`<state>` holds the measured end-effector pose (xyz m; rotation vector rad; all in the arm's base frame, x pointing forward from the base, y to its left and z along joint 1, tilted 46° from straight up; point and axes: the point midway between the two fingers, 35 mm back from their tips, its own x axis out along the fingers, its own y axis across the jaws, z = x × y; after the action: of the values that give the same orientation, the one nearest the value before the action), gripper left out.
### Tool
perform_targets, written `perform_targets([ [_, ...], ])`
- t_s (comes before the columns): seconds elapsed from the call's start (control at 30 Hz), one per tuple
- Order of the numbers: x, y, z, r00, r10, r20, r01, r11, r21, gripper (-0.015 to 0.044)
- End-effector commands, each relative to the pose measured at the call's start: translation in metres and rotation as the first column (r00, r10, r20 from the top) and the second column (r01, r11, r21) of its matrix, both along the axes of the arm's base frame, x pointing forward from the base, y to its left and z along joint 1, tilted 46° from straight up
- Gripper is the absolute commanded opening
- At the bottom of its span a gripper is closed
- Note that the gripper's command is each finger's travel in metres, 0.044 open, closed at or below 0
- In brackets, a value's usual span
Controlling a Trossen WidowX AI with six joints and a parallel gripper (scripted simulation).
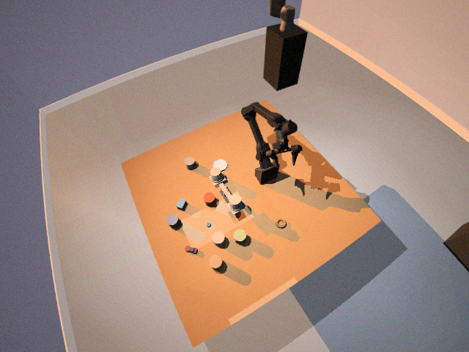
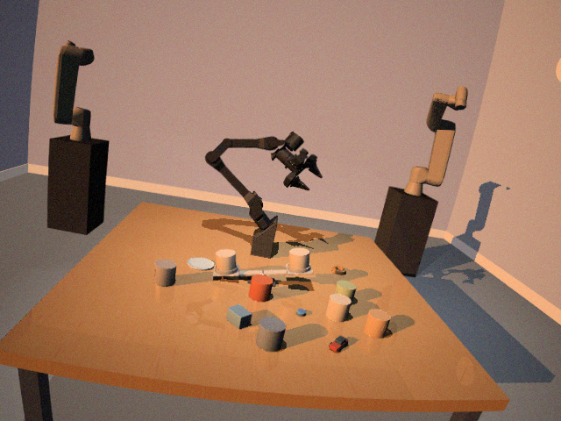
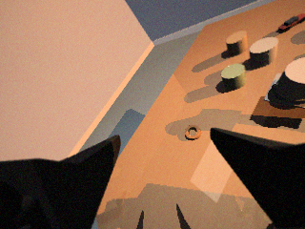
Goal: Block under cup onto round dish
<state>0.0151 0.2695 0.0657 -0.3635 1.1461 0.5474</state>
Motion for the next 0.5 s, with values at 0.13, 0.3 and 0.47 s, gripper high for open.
perform_targets([
  [0.13, 0.058, -0.035, -0.002, 0.978, -0.121, 0.170, 0.142, 0.983, -0.119, 0.0440],
  [0.3, 0.091, -0.064, 0.001, 0.942, -0.181, 0.282, 0.241, 0.950, -0.197, 0.0440],
  [0.47, 0.121, -0.097, 0.007, 0.895, -0.216, 0.390, 0.338, 0.899, -0.278, 0.0440],
])
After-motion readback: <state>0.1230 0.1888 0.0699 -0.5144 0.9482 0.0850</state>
